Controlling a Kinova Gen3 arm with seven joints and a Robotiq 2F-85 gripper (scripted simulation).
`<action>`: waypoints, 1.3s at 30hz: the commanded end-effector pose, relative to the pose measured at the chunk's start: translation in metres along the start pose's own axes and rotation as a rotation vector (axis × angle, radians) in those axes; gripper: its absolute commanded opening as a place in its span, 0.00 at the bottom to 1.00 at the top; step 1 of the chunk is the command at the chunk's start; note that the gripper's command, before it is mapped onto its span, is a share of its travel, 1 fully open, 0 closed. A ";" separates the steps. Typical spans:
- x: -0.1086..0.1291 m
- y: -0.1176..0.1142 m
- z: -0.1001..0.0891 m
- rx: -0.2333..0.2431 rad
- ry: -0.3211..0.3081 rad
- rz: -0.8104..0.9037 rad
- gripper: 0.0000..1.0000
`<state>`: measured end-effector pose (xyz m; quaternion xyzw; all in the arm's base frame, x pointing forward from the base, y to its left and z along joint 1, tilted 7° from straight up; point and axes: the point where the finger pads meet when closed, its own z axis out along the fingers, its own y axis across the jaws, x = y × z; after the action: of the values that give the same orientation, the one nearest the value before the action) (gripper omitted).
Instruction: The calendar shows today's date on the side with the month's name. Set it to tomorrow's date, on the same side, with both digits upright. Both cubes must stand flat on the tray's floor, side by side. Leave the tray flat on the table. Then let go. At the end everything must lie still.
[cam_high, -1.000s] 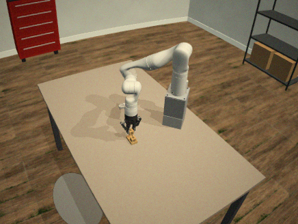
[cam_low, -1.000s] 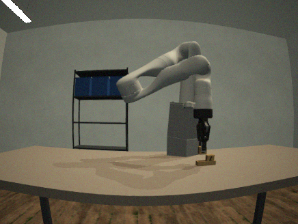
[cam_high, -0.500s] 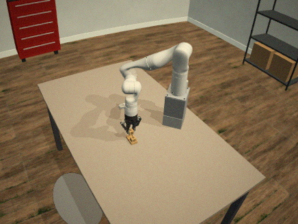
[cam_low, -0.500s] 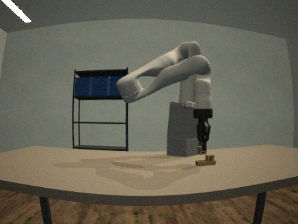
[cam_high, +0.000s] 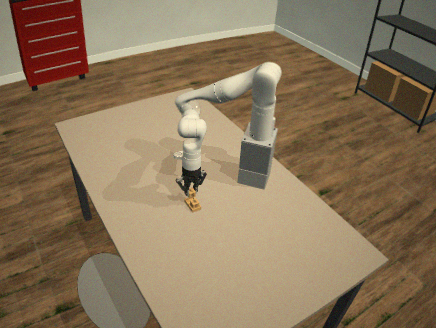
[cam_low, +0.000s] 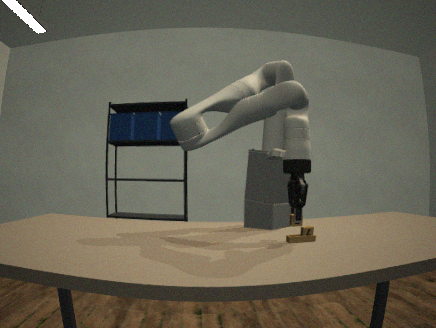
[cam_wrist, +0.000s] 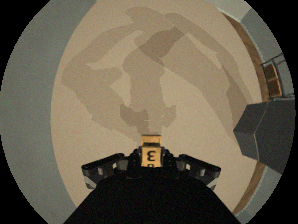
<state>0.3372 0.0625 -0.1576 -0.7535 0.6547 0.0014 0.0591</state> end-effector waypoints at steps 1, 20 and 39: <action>0.000 0.000 0.000 0.001 0.000 0.000 0.26; 0.000 0.000 0.000 0.001 0.000 0.000 0.26; 0.000 0.000 0.007 0.001 0.000 0.000 0.26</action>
<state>0.3383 0.0630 -0.1636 -0.7541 0.6541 0.0004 0.0595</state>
